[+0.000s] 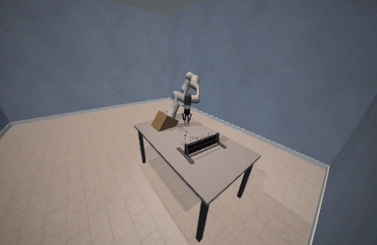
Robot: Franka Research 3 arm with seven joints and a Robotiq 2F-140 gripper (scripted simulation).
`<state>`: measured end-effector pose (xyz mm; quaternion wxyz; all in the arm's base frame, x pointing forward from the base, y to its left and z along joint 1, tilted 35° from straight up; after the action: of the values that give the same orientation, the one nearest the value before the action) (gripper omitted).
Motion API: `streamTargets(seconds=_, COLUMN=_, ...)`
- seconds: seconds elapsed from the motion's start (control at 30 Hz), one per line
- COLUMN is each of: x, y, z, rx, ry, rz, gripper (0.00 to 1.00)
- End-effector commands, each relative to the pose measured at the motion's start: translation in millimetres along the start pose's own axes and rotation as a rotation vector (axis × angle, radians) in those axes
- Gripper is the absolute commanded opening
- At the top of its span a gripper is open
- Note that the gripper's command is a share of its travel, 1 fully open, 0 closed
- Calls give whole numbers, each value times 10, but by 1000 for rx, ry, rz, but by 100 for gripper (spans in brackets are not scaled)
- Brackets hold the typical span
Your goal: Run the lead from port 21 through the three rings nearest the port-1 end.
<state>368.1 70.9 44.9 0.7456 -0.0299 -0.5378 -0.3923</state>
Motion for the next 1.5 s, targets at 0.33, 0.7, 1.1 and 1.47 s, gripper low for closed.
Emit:
streamTargets(seconds=0.33, x=-1, y=2, z=12, rx=35, ry=3, rz=-3, gripper=20)
streamTargets(seconds=0.7, x=-15, y=2, z=12, rx=41, ry=3, rz=-3, gripper=20)
streamTargets(seconds=1.1, x=-208, y=1, z=14, rx=55, ry=3, rz=-3, gripper=20)
streamTargets(seconds=1.47, x=-553, y=-2, z=18, rx=55, ry=3, rz=-3, gripper=20)
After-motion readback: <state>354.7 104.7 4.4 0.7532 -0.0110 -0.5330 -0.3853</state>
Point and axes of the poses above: the point where the finger pads meet when closed, its own x axis back along the fingers, its own y axis across the jaws, z = x × y, the point moved 1 cm from there along x, back along the fingers, and after that the axes turned 1 degree about x, right-handed, at the moved point
